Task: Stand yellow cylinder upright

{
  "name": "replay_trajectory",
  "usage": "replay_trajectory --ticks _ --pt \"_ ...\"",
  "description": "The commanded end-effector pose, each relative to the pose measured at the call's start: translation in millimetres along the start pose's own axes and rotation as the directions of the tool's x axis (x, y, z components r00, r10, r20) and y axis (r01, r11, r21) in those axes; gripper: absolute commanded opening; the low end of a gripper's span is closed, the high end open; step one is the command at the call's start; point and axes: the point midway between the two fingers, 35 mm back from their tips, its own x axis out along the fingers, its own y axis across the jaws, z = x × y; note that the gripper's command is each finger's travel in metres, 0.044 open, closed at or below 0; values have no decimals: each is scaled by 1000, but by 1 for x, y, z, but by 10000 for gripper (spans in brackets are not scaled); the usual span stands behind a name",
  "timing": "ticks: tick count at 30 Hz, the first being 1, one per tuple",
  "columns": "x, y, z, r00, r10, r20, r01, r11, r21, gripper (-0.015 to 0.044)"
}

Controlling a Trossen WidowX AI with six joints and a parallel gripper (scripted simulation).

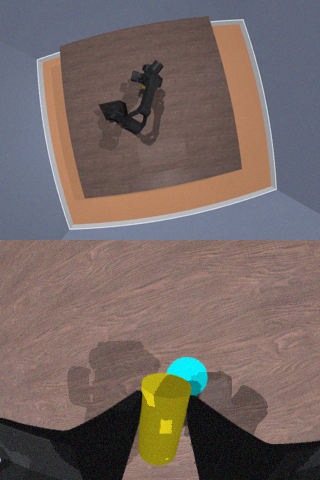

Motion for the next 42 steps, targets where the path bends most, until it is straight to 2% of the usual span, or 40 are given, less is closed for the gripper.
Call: replay_trajectory --ticks 1,42 --pt "3 2 -1 999 24 29 -24 1000 -4 105" --pt "18 4 0 943 157 294 -155 987 -30 105"
